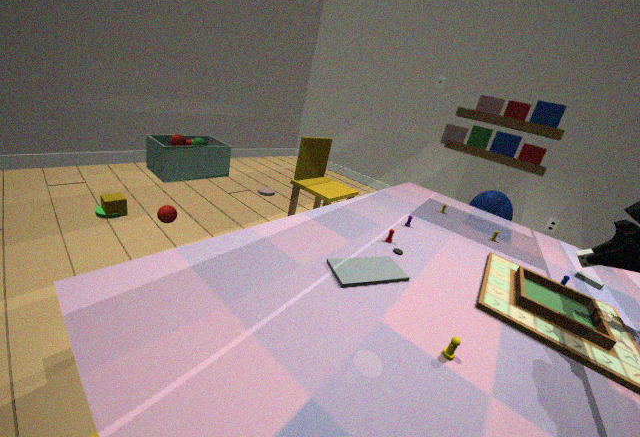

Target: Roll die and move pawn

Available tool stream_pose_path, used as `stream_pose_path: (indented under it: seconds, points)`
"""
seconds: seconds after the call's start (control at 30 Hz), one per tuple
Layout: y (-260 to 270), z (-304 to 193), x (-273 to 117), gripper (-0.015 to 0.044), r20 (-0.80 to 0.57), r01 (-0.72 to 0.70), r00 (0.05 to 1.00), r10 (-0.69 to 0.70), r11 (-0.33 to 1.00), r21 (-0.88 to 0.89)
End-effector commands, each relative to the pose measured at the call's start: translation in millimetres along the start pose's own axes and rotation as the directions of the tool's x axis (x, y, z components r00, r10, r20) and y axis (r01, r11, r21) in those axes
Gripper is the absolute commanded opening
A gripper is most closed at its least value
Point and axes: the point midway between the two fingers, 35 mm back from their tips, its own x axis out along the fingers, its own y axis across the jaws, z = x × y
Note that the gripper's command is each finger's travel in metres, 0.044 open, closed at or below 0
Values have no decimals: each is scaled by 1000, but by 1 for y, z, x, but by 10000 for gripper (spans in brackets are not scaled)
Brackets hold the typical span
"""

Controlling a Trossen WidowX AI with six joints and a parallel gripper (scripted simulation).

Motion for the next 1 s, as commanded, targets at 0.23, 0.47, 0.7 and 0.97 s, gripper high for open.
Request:
stream_pose_path:
  seconds: [0.23,0.47,0.7,0.97]
  points:
    - [0,0,0,0,1,0,1000,0,1000,0]
    - [0,0,0,131,1,0,1000,0,1000,0]
    - [0,20,-16,315,2,4,1000,-4,1000,2]
    - [0,30,-24,440,-32,6,999,-6,1000,2]
